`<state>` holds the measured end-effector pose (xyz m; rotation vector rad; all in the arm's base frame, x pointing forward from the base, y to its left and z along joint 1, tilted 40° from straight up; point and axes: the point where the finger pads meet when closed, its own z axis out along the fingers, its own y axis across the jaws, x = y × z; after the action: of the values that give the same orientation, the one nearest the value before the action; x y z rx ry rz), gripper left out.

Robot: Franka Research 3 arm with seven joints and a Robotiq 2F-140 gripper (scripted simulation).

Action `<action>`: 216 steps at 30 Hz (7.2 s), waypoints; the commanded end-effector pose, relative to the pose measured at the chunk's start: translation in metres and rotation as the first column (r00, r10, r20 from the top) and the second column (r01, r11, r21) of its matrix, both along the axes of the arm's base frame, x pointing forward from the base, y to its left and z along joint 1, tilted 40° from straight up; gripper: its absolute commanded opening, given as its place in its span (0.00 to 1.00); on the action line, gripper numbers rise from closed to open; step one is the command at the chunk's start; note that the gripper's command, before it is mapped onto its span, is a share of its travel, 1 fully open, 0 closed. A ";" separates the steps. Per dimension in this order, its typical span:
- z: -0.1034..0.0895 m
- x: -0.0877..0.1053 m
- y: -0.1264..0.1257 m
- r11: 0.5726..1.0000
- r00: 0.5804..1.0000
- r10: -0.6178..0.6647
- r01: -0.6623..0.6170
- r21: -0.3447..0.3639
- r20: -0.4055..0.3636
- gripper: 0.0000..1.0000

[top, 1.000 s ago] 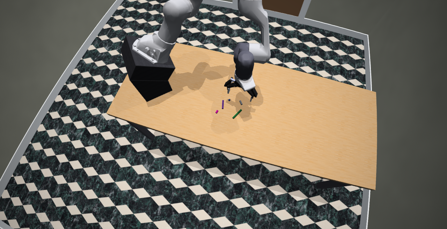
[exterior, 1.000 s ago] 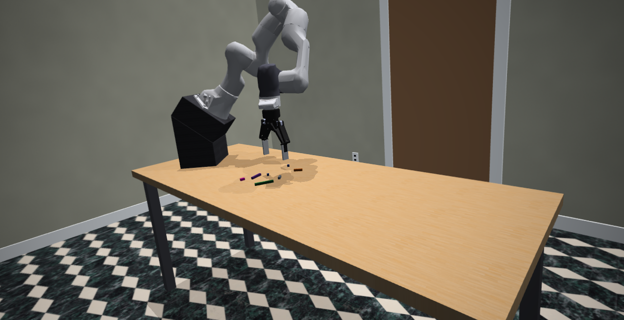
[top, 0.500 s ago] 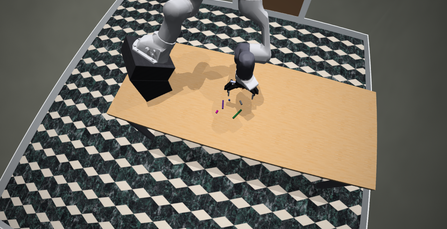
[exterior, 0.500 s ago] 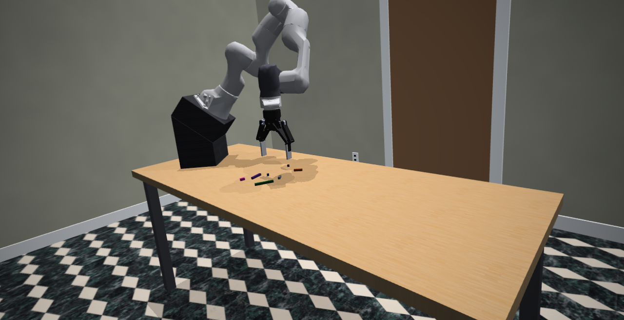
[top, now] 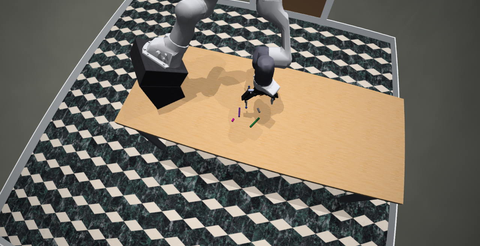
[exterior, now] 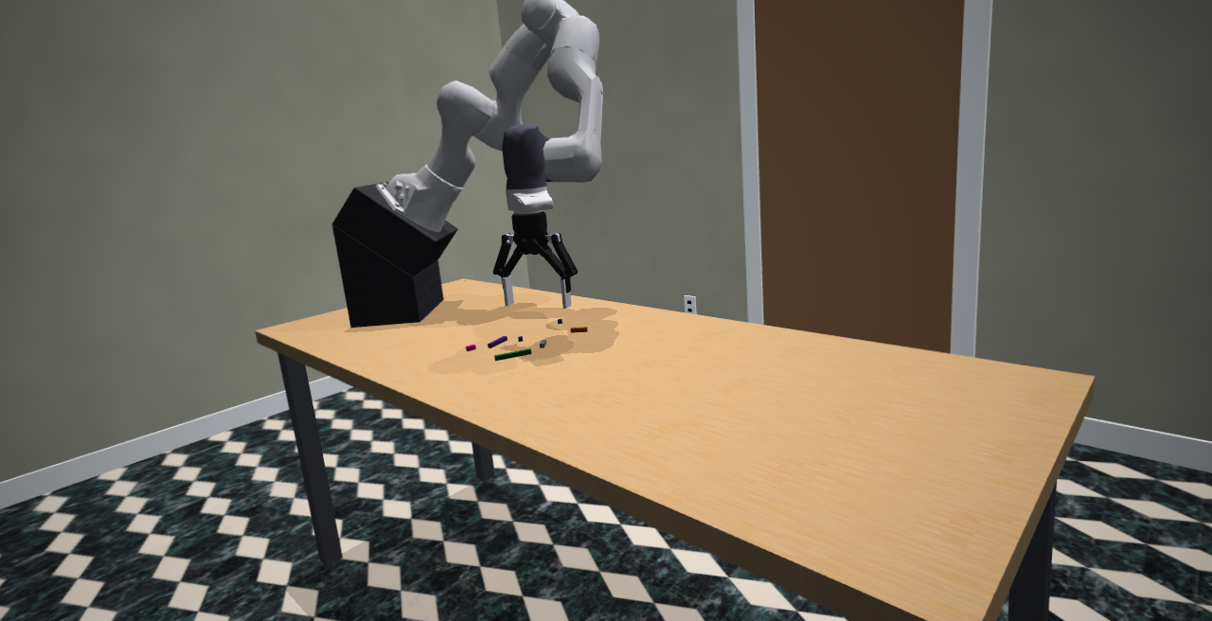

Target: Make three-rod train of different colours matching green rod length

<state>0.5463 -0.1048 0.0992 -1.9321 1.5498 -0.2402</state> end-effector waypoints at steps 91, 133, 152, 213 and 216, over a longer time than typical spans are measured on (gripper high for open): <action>-0.028 0.024 0.012 0.962 0.966 0.236 -0.216 -0.169 0.107 0.15; -0.039 0.032 0.017 0.962 0.966 0.236 -0.216 -0.169 0.107 0.15; -0.039 0.032 0.017 0.962 0.966 0.236 -0.216 -0.169 0.107 0.15; -0.041 0.035 0.019 0.962 0.966 0.236 -0.216 -0.169 0.107 0.15; -0.043 0.036 0.020 0.962 0.966 0.236 -0.216 -0.169 0.107 0.15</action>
<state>0.5799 -0.0863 0.0576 -2.1493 1.2504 -0.3814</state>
